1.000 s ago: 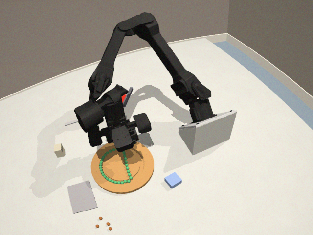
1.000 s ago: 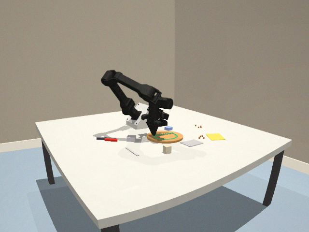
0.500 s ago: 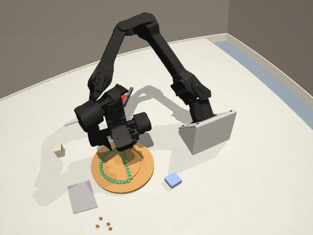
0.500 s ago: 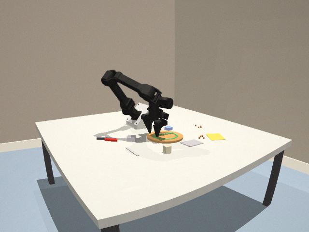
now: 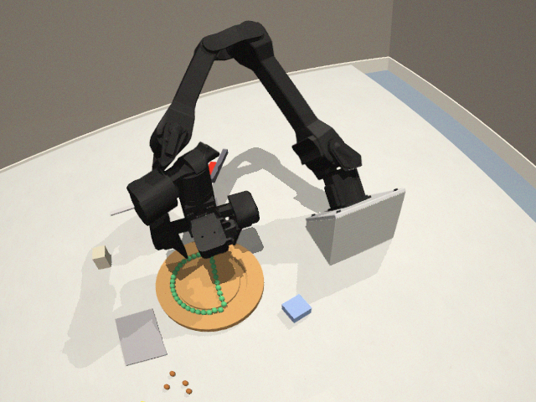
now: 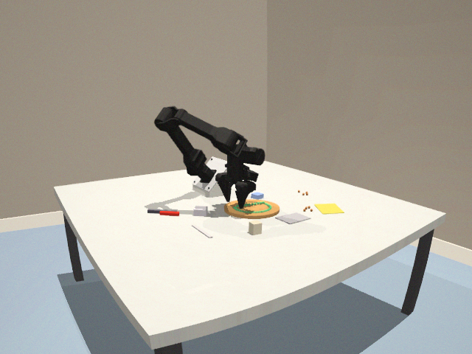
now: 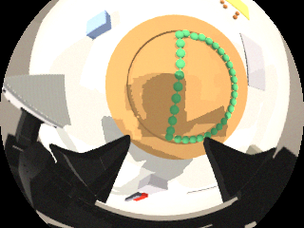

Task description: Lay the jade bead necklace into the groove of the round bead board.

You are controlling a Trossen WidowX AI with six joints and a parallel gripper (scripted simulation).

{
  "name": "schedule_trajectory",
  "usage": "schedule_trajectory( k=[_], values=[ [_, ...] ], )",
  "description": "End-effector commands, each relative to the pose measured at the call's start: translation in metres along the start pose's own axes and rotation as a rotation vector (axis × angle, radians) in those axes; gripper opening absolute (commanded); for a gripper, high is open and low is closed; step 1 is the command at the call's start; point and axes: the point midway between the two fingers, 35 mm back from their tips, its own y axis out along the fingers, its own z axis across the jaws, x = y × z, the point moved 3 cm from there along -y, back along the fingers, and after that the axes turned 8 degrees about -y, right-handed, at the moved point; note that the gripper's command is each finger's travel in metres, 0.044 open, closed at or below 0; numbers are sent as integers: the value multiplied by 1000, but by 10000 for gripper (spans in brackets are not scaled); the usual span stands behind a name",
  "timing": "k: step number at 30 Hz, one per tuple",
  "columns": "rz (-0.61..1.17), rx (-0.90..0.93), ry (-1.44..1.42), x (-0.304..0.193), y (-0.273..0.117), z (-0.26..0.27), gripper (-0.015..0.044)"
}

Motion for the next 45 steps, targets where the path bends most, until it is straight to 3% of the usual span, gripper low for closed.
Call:
schedule_trajectory(
  k=[1, 8, 20, 27, 45],
  values=[
    [1, -1, 4, 0, 0, 0, 440],
    [1, -1, 4, 0, 0, 0, 440],
    [-17, -3, 272, 73, -23, -22, 125],
    [-8, -2, 419, 116, -33, -25, 120],
    [-16, -7, 429, 116, -20, -26, 120]
  ],
)
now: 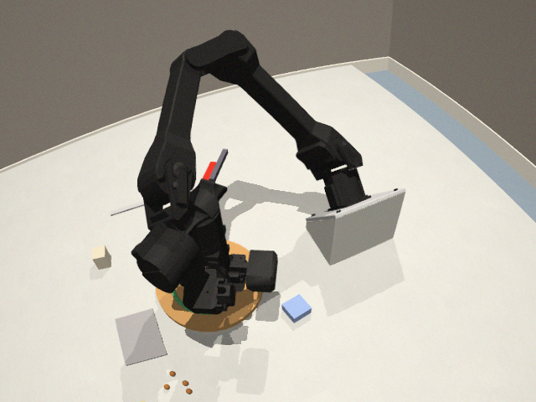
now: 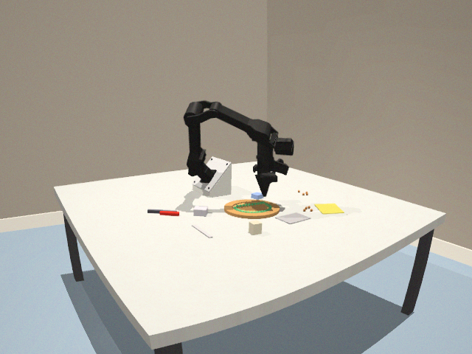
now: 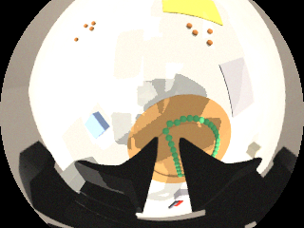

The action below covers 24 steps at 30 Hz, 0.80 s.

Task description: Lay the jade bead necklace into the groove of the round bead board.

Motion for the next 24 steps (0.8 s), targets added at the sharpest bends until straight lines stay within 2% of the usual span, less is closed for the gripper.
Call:
schedule_trajectory(
  k=[1, 21, 24],
  values=[
    [2, -1, -3, 0, 5, 0, 120],
    [13, 1, -10, -1, 30, 1, 120],
    [6, 3, -2, -1, 27, 1, 41]
  ],
)
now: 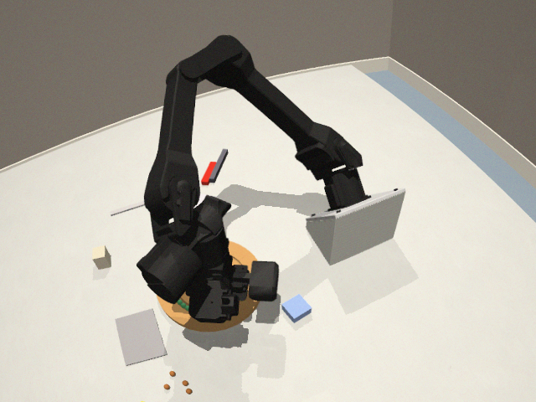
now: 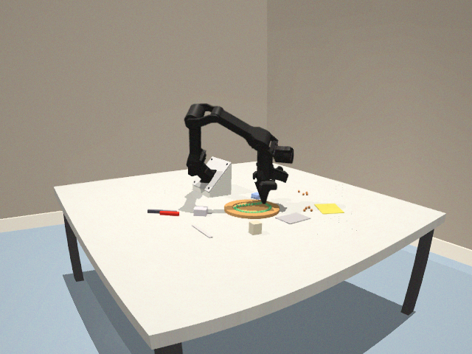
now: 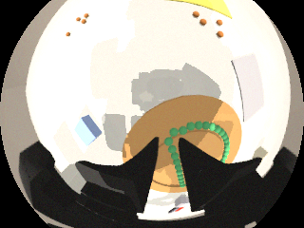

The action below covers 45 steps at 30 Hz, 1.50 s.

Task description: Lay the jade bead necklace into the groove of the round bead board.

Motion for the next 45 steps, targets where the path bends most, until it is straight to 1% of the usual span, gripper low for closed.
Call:
schedule_trajectory(
  k=[1, 2, 45],
  values=[
    [-1, -1, 1, 0, -1, 0, 15],
    [-1, -1, 1, 0, -1, 0, 0],
    [3, -2, -4, 0, -5, 0, 0]
  ],
)
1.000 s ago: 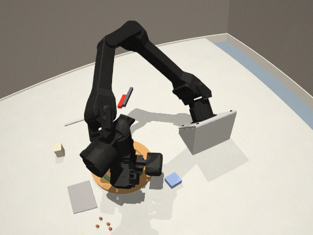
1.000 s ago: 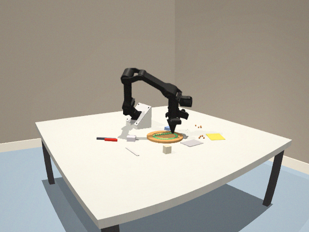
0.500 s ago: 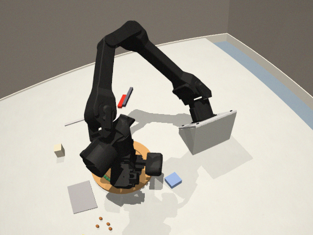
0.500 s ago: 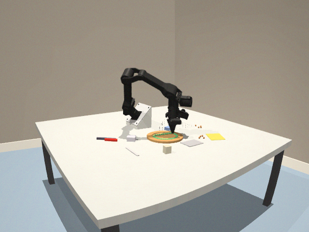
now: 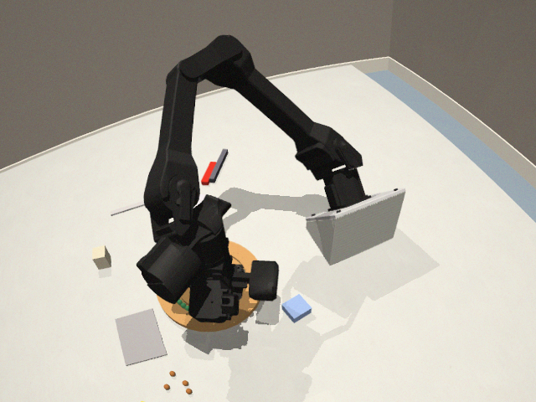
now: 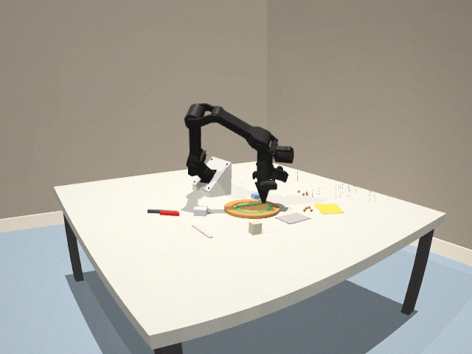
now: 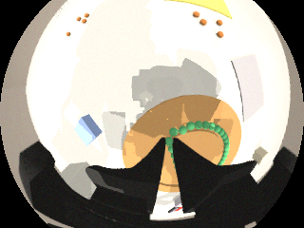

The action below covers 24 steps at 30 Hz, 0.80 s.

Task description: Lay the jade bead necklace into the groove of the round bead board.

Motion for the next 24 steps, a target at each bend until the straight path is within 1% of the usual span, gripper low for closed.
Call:
schedule_trajectory(
  k=[1, 12, 22, 24],
  values=[
    [3, -3, -3, 0, -5, 0, 0],
    [4, -3, -4, 3, -6, 4, 0],
    [4, -3, -4, 3, 3, 4, 0],
    [-2, -7, 3, 3, -1, 3, 53]
  ],
)
